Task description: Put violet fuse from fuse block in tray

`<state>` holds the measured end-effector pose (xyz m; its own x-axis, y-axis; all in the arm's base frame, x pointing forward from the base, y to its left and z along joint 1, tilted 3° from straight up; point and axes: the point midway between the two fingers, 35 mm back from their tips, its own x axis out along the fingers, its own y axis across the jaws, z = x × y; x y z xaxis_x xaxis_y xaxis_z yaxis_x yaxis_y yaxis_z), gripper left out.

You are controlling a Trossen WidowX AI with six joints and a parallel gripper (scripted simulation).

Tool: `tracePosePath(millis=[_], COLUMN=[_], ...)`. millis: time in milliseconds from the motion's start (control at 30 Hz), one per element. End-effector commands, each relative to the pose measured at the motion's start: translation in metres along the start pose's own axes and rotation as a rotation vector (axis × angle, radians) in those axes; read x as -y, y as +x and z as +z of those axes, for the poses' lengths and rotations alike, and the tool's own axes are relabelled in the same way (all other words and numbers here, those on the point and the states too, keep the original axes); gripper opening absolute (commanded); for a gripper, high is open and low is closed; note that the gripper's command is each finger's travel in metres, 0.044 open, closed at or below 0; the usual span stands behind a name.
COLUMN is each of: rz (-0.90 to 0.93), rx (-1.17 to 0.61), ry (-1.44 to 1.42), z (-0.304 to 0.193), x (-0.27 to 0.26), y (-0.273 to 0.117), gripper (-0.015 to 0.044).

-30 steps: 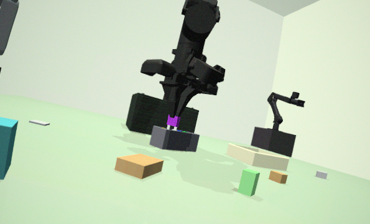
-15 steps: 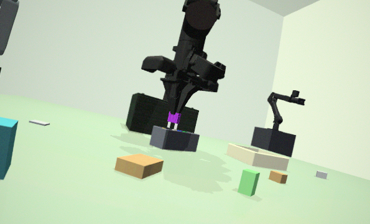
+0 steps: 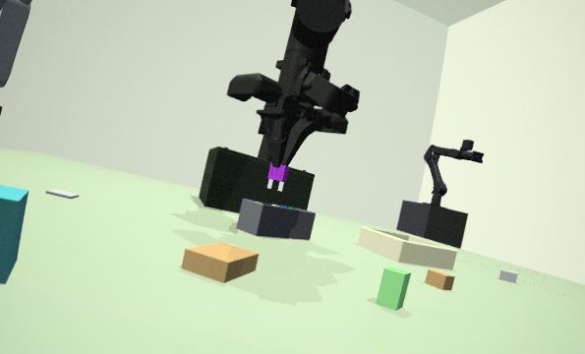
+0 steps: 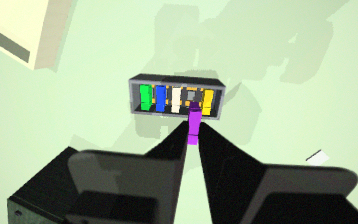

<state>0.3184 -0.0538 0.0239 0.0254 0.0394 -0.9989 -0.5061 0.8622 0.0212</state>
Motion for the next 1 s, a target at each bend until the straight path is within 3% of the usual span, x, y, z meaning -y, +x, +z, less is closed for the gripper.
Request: tracePosePath(millis=[0, 967], rz=[-0.006, 0.003], rx=[0.011, 0.017], ry=[-0.004, -0.004], z=[0.002, 0.084], x=[0.001, -0.119], y=[-0.005, -0.006], gripper=[0.0, 0.0])
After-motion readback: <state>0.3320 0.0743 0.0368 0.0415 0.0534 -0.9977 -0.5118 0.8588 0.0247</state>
